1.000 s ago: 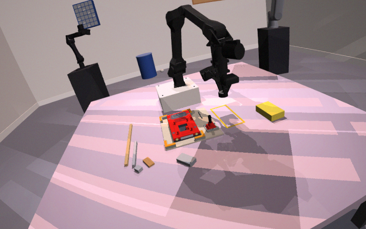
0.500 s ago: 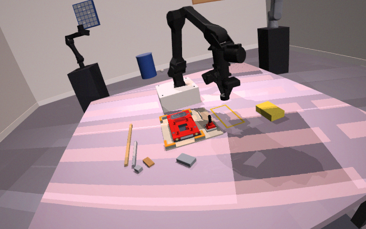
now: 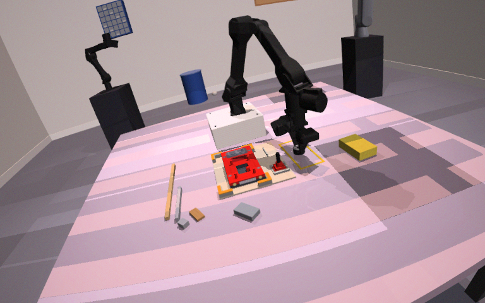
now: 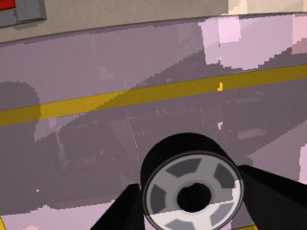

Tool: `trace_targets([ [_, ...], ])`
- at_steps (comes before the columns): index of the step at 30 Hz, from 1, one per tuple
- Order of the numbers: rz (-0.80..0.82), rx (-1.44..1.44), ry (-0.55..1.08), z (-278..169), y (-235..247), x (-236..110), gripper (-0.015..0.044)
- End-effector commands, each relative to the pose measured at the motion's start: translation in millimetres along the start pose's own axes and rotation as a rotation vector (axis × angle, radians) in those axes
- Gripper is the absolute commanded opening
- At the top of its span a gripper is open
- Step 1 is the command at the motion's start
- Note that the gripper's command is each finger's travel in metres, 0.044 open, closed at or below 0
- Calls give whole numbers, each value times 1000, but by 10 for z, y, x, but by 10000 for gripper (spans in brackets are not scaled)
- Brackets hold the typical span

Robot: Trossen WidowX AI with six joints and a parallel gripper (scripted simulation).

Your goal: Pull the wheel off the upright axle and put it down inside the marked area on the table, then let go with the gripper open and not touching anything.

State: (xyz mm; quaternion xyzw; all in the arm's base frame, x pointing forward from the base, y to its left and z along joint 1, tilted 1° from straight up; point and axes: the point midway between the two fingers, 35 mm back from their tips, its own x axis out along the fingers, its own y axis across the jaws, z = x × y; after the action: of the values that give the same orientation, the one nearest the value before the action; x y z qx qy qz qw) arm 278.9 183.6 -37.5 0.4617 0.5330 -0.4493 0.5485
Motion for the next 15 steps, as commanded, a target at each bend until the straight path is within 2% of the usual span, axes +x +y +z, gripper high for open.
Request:
trace_targets([
  [1, 5, 2, 3, -3, 7, 44, 0],
  [12, 0, 0, 0, 1, -1, -6, 289],
  [15, 1, 1, 1, -4, 8, -143, 300],
])
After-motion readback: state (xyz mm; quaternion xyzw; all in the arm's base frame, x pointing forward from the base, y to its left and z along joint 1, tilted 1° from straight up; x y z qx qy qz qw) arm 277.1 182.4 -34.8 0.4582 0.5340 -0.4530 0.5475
